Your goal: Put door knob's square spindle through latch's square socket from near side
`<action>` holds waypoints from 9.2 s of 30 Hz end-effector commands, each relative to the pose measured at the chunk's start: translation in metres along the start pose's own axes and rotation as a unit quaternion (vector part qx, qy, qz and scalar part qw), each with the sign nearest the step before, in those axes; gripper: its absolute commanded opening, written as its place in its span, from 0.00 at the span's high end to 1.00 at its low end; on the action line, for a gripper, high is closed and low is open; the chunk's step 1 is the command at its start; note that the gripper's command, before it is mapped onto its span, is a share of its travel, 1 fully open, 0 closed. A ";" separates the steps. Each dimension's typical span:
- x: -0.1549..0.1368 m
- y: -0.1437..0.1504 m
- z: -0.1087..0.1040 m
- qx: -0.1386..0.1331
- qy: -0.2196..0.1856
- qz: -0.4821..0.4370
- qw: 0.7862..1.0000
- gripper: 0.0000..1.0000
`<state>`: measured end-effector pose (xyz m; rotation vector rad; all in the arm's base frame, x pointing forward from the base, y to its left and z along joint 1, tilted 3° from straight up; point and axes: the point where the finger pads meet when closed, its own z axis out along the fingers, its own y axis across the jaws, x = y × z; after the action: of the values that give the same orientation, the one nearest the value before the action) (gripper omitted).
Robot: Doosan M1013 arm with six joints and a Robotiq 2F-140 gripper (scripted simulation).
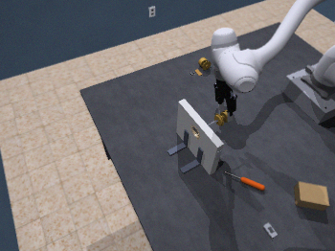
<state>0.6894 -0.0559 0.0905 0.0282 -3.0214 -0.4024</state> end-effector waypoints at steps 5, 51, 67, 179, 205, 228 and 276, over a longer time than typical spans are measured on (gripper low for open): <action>-0.004 0.002 0.000 -0.002 0.000 0.001 1.000 0.58; -0.009 0.002 0.000 -0.002 -0.001 0.001 1.000 0.58; -0.014 0.002 0.000 -0.002 0.000 0.001 1.000 0.58; -0.030 0.002 -0.002 -0.002 0.001 0.001 1.000 0.58; -0.032 0.001 -0.002 -0.001 0.001 0.001 1.000 0.58; -0.033 0.001 -0.002 -0.001 0.001 0.000 1.000 0.58; -0.036 0.001 -0.002 -0.001 0.001 0.000 1.000 0.58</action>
<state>0.7233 -0.0554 0.0898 0.0275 -3.0228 -0.4025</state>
